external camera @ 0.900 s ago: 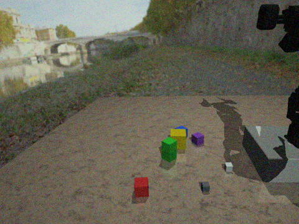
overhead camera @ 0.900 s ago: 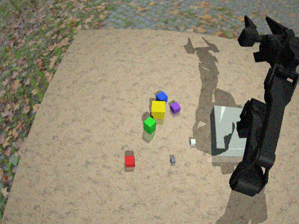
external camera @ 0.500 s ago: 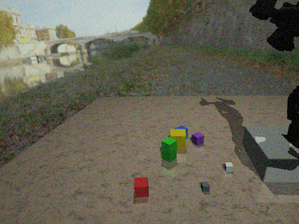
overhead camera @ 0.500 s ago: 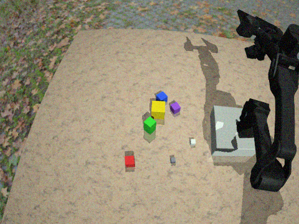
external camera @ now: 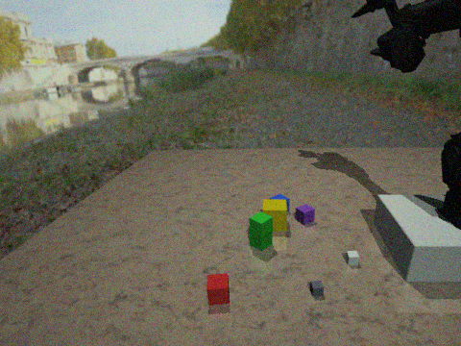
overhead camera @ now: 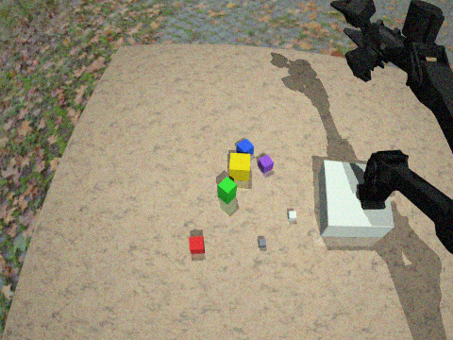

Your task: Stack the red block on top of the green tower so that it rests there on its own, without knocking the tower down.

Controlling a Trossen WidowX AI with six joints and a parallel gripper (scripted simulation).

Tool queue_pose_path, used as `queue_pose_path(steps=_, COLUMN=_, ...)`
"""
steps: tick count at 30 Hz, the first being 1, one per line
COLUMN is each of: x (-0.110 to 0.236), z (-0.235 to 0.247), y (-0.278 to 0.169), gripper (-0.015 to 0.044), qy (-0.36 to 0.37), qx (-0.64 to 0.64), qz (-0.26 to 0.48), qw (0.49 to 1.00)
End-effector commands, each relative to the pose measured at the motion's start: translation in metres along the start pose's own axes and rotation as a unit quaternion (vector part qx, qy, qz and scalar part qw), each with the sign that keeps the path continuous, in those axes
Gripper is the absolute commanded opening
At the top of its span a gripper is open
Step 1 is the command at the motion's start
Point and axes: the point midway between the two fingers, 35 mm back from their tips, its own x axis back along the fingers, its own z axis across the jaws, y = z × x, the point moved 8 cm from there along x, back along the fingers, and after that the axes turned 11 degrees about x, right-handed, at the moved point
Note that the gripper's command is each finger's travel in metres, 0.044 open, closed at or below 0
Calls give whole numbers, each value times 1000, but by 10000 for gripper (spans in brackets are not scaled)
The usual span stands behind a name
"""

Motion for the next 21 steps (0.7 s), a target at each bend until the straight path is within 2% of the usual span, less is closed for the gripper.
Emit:
queue_pose_path(steps=1, x=-19, z=-10, y=4, gripper=440, qy=1, qx=-81, qz=-56, qw=995)
queue_pose_path(steps=11, x=-61, z=-39, y=28, gripper=440, qy=37, qx=-244, qz=-182, qw=952)
queue_pose_path(steps=21, x=-95, z=-76, y=73, gripper=440, qy=123, qx=-367, qz=-294, qw=874)
